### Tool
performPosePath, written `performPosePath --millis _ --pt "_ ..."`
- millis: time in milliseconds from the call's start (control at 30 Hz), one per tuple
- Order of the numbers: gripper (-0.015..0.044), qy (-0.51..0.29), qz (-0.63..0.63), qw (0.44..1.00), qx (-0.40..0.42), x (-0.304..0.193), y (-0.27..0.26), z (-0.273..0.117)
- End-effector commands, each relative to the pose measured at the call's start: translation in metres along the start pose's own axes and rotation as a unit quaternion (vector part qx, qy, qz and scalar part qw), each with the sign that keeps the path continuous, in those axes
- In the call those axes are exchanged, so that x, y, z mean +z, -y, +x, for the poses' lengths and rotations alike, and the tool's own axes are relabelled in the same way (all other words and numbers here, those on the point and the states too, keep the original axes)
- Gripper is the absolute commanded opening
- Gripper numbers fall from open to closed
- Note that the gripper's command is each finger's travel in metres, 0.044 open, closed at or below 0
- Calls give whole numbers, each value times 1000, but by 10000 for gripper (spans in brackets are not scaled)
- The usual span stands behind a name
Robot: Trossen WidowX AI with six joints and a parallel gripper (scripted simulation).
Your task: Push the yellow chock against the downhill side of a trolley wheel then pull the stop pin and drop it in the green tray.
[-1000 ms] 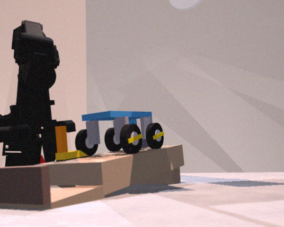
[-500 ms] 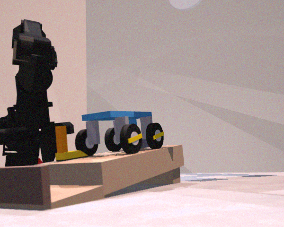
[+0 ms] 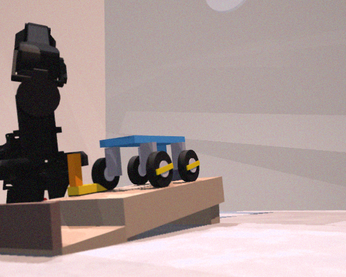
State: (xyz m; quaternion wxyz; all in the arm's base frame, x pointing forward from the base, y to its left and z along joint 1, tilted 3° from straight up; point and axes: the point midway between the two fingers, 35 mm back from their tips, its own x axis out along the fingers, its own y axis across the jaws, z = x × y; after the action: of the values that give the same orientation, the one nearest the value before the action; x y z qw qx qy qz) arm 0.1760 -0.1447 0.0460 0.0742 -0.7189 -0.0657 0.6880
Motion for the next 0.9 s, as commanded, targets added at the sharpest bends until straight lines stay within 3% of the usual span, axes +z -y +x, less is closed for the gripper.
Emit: performPosePath --millis 0,333,533,867 --pt "190 1 -2 1000 1 0 -3 1" --pt "190 1 -2 1000 1 0 -6 2" --pt "340 0 0 1000 -5 0 -2 2" --pt "340 1 -1 1000 -1 0 -1 -11"
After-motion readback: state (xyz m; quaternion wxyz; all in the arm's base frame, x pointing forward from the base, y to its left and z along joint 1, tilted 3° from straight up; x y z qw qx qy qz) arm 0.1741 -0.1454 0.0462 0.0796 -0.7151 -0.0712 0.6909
